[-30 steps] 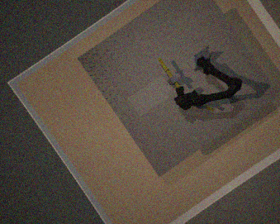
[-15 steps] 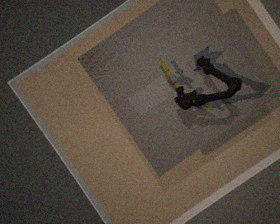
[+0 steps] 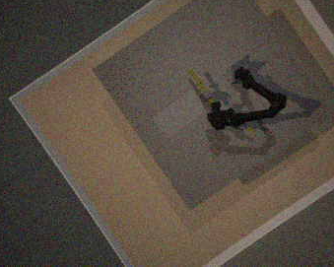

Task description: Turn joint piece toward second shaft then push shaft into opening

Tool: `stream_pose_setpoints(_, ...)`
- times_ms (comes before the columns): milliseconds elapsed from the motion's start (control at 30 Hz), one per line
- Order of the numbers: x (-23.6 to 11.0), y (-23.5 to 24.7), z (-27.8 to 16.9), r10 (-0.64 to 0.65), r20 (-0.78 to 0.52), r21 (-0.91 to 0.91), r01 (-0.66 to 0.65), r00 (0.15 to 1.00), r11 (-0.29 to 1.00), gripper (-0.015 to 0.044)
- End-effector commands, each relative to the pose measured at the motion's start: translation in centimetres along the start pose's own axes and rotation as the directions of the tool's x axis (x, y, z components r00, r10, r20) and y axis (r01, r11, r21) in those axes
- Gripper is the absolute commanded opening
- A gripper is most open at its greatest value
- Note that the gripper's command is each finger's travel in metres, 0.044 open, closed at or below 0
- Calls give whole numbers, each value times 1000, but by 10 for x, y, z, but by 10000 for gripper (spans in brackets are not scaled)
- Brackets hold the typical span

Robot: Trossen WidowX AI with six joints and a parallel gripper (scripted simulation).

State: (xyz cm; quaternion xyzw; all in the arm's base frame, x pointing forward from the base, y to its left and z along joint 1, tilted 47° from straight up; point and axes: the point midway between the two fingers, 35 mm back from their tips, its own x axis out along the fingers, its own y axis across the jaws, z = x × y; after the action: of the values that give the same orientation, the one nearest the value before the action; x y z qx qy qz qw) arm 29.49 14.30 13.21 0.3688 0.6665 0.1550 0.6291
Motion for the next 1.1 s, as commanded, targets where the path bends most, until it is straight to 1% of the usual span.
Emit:
stream_pose_setpoints(0, 1, -4, 0, -11, -18, 73, 12, 1000, 997, 0)
stream_pose_setpoints(500, 3, -14, -2, -31, -66, 282, 48, 997, 958, 0)
stream_pose_setpoints(1067, 4, -25, -7, -30, -120, 498, 86, 992, 863, 0)
